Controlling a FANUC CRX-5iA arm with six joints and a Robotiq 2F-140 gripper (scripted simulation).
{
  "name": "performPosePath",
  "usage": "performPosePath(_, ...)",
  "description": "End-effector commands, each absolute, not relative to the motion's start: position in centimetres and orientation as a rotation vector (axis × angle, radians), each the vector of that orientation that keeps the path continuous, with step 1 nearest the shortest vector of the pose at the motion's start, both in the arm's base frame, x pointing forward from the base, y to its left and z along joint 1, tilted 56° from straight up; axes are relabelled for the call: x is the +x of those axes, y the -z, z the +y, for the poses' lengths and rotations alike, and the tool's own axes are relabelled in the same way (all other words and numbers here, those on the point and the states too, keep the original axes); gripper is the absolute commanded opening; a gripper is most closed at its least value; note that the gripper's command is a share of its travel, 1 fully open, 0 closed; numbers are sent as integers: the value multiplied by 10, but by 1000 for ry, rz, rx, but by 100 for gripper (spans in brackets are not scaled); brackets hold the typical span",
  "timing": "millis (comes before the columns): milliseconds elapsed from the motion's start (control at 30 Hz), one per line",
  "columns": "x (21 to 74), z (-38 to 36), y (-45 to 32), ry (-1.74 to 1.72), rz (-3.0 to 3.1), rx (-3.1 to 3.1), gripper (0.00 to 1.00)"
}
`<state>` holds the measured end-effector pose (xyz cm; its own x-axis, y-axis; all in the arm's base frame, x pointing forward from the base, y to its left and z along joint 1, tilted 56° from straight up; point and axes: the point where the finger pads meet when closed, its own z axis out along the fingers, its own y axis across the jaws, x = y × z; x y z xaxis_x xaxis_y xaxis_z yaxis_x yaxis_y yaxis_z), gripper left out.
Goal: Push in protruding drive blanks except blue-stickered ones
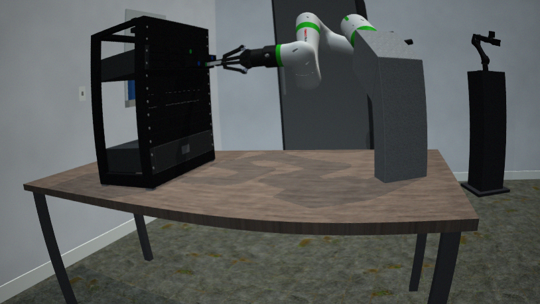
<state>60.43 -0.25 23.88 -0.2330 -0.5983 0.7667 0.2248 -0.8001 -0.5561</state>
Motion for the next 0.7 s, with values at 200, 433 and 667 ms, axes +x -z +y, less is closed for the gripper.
performPosePath(200, 607, -2, -240, 2069, 451, -1505, 0)
performPosePath(433, 614, -2, -242, 2069, 451, -1505, 0)
performPosePath(667, 614, -2, -242, 2069, 451, -1505, 0)
